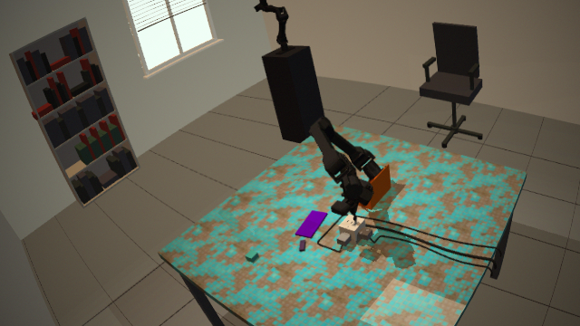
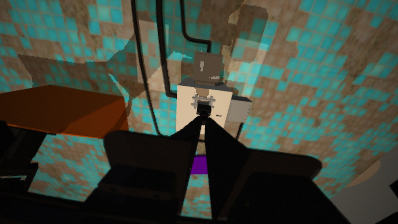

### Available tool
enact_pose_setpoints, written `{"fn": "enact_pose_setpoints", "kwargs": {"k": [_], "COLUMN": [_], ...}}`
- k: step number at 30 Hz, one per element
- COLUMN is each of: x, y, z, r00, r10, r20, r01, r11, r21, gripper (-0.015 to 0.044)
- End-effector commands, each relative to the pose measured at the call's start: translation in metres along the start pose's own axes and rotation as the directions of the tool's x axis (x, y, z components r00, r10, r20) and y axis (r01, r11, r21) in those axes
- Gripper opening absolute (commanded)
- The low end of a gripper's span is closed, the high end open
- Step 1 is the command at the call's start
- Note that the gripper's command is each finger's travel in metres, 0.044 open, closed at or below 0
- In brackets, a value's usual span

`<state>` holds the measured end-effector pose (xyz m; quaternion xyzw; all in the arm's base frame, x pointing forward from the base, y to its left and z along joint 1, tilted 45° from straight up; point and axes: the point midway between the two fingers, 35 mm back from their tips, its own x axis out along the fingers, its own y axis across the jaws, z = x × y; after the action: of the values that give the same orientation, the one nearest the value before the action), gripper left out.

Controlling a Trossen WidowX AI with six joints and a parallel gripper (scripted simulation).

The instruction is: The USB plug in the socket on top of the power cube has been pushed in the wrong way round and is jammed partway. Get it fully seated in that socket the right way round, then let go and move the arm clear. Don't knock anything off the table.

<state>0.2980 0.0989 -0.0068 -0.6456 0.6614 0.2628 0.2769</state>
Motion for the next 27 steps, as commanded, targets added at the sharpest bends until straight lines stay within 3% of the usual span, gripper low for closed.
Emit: {"fn": "enact_pose_setpoints", "kwargs": {"k": [1,27], "x": [0.0010,0.0042], "y": [0.0000,0.0002], "z": [-0.0006,-0.0021], "r00": [1.000,1.000], "r10": [-0.003,-0.003], "r20": [-0.003,-0.009], "r01": [0.003,0.003], "r11": [1.000,1.000], "r21": [-0.007,-0.029], "gripper": [0.0000,0.0000]}}
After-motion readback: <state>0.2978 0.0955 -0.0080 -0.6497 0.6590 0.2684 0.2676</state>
